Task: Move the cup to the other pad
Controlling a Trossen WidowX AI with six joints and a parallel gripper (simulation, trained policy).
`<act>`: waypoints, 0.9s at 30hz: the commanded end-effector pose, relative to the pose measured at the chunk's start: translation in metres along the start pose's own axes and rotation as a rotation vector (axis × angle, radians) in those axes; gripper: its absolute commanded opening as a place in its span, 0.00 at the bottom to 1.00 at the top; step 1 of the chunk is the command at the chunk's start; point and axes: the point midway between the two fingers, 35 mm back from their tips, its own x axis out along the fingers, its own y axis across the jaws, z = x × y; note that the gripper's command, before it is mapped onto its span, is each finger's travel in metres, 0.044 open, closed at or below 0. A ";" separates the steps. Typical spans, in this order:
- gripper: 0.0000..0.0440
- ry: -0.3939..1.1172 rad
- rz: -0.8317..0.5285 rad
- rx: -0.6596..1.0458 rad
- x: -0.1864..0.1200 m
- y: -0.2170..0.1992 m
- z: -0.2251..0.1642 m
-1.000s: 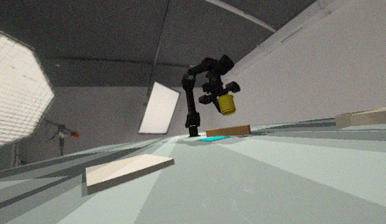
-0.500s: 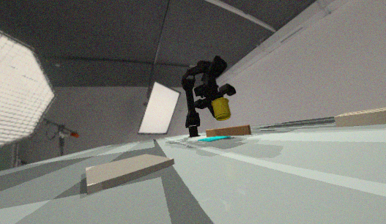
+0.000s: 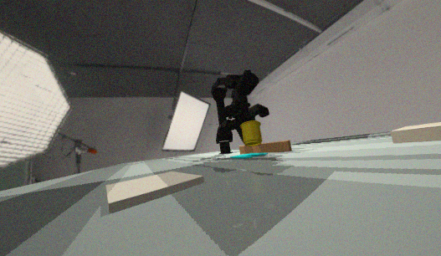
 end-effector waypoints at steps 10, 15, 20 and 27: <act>0.21 -0.008 -0.018 0.025 0.020 -0.018 0.004; 0.38 -0.017 0.042 0.046 0.013 -0.010 0.010; 0.40 -0.015 0.077 0.053 0.005 -0.011 0.012; 0.46 -0.008 0.114 0.063 -0.008 -0.015 0.013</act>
